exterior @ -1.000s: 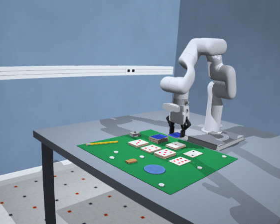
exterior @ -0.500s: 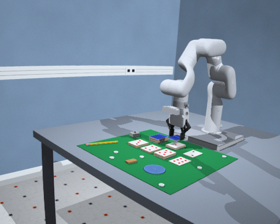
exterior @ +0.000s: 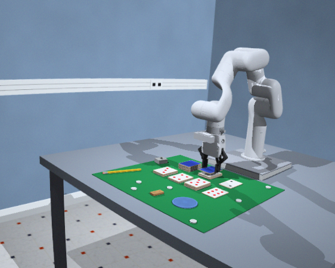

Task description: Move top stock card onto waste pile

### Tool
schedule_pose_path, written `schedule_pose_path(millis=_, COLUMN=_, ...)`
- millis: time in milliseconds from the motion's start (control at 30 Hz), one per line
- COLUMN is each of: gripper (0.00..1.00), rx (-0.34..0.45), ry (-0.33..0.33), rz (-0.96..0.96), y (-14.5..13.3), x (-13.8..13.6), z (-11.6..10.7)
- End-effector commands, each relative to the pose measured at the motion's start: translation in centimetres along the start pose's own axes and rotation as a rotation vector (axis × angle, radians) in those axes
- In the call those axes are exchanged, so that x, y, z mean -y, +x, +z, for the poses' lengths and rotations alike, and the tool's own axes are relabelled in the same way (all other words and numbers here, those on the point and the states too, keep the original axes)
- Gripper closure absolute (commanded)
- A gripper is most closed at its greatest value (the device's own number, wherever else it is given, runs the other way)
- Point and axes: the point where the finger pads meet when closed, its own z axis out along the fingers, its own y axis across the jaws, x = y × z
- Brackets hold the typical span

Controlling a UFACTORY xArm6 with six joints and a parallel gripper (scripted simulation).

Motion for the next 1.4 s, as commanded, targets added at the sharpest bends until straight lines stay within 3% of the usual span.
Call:
schedule_pose_path(millis=0, gripper=0.27, rx=-0.003, ry=0.000, rz=0.000, y=0.11, x=0.01, z=0.46)
schedule_pose_path(millis=1367, gripper=0.27, rx=-0.003, ry=0.000, rz=0.000, y=0.11, x=0.01, z=1.27)
